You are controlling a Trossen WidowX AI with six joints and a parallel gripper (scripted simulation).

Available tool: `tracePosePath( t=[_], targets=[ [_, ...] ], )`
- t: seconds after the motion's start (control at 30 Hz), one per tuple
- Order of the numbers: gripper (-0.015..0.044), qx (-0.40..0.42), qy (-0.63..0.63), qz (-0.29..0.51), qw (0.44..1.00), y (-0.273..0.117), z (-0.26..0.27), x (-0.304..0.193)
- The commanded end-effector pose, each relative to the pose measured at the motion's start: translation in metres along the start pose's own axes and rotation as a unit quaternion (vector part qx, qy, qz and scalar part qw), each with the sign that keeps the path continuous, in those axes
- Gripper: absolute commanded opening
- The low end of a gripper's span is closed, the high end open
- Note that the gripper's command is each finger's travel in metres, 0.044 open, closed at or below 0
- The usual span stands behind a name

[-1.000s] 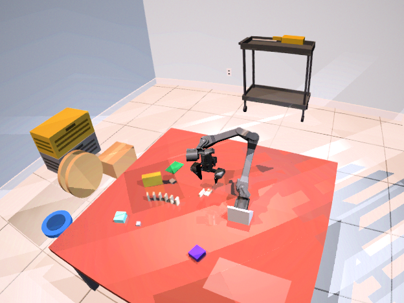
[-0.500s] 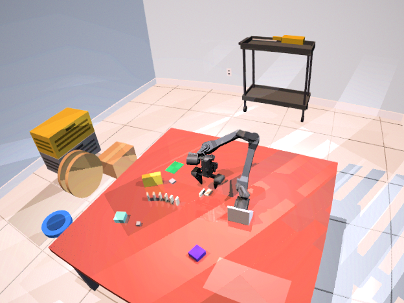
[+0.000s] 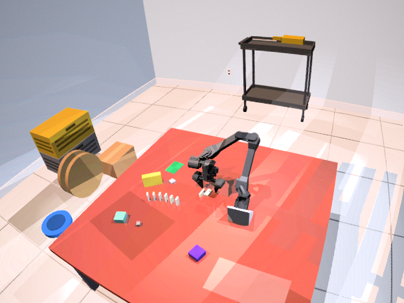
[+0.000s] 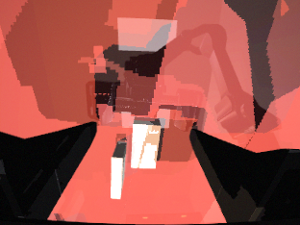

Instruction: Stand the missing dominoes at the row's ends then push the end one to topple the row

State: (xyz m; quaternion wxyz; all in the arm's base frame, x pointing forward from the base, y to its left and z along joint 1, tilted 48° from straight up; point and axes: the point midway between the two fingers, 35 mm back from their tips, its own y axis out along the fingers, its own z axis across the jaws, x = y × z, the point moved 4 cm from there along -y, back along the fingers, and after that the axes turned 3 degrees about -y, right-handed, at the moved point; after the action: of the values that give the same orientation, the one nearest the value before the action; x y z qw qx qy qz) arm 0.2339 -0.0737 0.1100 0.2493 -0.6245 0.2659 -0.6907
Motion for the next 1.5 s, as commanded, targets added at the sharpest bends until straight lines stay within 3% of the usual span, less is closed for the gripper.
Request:
tracePosePath(
  t=[0.0, 0.23, 0.67, 1.0, 1.33, 1.47],
  targets=[
    [0.044, -0.002, -0.003, -0.003, 1.0, 0.006, -0.001, 0.0],
    [0.044, -0.002, -0.003, -0.003, 1.0, 0.007, -0.001, 0.0],
    [0.0107, -0.002, -0.003, -0.003, 1.0, 0.007, -0.001, 0.0],
    [0.0107, -0.002, -0.003, -0.003, 1.0, 0.005, -0.001, 0.0],
    [0.0107, -0.003, -0.005, 0.0, 1.0, -0.108, -0.003, 0.008],
    [0.0107, -0.003, 0.013, 0.0, 1.0, -0.113, -0.003, 0.009]
  ],
)
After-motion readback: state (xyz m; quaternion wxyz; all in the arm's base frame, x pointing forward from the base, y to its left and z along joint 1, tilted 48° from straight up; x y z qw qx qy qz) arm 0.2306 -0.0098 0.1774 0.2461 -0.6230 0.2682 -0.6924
